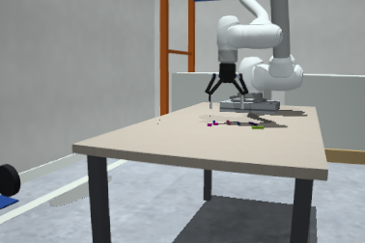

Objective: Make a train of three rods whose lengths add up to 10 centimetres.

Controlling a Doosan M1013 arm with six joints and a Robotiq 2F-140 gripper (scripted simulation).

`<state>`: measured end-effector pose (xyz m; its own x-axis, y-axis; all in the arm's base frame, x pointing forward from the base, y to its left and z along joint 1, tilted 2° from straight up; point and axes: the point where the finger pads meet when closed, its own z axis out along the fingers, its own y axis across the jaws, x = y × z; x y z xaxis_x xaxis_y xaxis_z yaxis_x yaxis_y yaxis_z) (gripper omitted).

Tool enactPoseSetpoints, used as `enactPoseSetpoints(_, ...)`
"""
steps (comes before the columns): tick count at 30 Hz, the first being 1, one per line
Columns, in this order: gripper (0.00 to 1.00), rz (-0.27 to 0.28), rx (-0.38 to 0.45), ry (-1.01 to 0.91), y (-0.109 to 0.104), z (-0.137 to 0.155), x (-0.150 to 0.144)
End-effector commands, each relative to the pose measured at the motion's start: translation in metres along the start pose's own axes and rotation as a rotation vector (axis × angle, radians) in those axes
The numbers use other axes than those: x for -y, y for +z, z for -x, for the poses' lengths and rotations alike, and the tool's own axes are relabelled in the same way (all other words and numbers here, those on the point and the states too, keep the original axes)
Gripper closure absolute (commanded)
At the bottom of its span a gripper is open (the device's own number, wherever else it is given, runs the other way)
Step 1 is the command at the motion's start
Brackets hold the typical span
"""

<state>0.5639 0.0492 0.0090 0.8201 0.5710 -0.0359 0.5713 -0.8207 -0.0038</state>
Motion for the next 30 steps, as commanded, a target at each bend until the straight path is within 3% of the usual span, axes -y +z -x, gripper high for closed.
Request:
enactPoseSetpoints(1,0.00,-0.011,-0.007,-0.167,0.000,-0.001,0.002)
enactPoseSetpoints(11,0.00,-0.009,-0.009,-0.547,0.000,-0.005,0.008)
enactPoseSetpoints(13,0.00,-0.009,-0.009,-0.547,0.000,-0.005,0.008)
enactPoseSetpoints(14,0.00,-0.009,-0.010,-0.654,0.000,-0.005,0.010)
enactPoseSetpoints(28,0.00,-0.006,-0.012,-1.168,0.000,-0.010,0.017)
enactPoseSetpoints(30,0.00,-0.006,-0.012,-1.168,0.000,-0.010,0.017)
